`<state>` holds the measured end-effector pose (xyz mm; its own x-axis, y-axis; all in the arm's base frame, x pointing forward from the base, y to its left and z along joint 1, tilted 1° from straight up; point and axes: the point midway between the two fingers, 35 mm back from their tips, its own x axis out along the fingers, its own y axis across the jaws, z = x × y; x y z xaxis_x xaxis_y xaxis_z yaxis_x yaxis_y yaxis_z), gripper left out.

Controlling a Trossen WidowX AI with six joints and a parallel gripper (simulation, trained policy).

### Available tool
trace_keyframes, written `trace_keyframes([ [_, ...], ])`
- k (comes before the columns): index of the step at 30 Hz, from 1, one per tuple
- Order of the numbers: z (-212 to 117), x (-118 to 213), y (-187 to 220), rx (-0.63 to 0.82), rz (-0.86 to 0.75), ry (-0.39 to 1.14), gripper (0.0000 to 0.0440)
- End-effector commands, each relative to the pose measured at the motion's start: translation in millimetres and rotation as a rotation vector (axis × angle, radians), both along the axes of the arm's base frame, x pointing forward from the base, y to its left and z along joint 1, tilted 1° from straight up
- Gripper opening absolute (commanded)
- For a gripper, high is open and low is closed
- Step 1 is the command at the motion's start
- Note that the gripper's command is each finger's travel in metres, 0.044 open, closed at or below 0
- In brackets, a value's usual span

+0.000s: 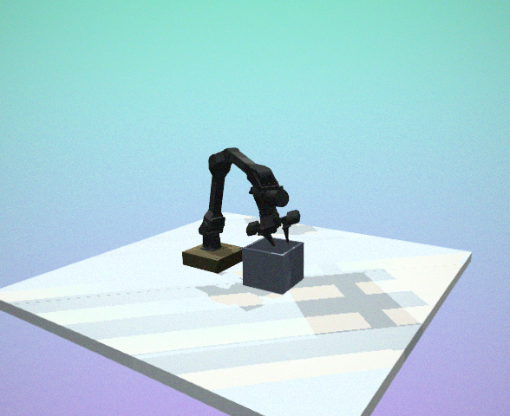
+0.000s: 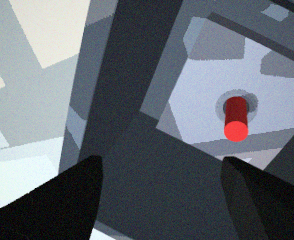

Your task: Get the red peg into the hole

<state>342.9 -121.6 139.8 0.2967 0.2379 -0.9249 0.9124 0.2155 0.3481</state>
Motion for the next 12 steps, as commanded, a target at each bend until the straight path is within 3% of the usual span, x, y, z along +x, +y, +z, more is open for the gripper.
trace_keyframes([
  [1, 12.9, 3.8, -2.7, 0.018, 0.008, -0.040, 0.0242],
  [12, 51.2, 16.1, -16.3, 0.031, 0.046, -0.167, 0.0273],
])
